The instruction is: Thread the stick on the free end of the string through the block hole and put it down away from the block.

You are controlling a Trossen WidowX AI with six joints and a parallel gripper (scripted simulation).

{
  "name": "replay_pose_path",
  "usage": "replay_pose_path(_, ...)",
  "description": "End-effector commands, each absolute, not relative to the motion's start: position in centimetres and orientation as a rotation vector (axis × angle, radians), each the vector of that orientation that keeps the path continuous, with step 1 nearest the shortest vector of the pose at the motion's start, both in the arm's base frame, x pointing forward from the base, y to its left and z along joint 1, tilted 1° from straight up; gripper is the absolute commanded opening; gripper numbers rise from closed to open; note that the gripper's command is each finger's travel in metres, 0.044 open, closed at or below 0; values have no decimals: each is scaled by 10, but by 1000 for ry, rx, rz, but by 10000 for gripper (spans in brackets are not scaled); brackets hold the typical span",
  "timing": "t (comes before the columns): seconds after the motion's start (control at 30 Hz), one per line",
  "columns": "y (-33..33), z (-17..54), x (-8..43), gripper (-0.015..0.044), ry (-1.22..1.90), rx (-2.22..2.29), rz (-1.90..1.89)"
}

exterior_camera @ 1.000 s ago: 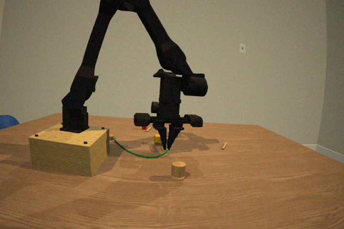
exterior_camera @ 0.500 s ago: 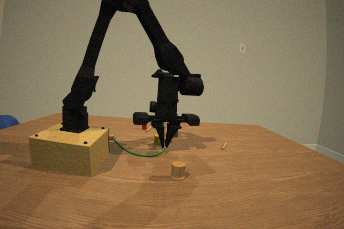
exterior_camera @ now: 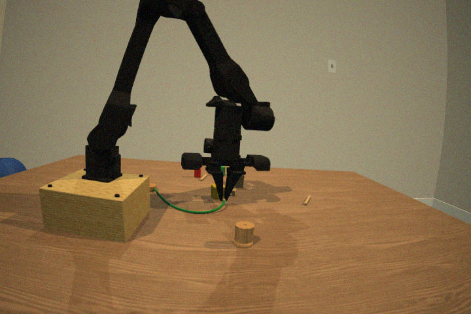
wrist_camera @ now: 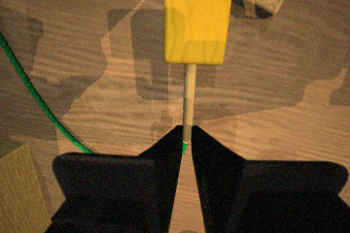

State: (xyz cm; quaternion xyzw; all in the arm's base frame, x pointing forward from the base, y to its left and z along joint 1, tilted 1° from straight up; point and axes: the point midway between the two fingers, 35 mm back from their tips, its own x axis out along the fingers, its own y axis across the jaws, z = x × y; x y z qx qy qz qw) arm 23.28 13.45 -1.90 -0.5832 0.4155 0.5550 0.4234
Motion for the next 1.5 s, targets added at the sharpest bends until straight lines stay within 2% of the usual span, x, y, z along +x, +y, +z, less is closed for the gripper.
replay_pose_path(0.0, 139, -19, 231, 0, 1046, -1463, 1386)
replay_pose_path(0.83, 173, -20, 221, 0, 1044, -1460, 1387)
replay_pose_path(1.0, 172, -19, 221, 121, 1037, -1458, 1391)
replay_pose_path(1.1, 173, -9, 222, 121, 1036, -1458, 1391)
replay_pose_path(1.27, 173, 58, 219, 121, 1036, -1457, 1391)
replay_pose_path(1.47, 173, 61, 219, 121, 1036, -1457, 1391)
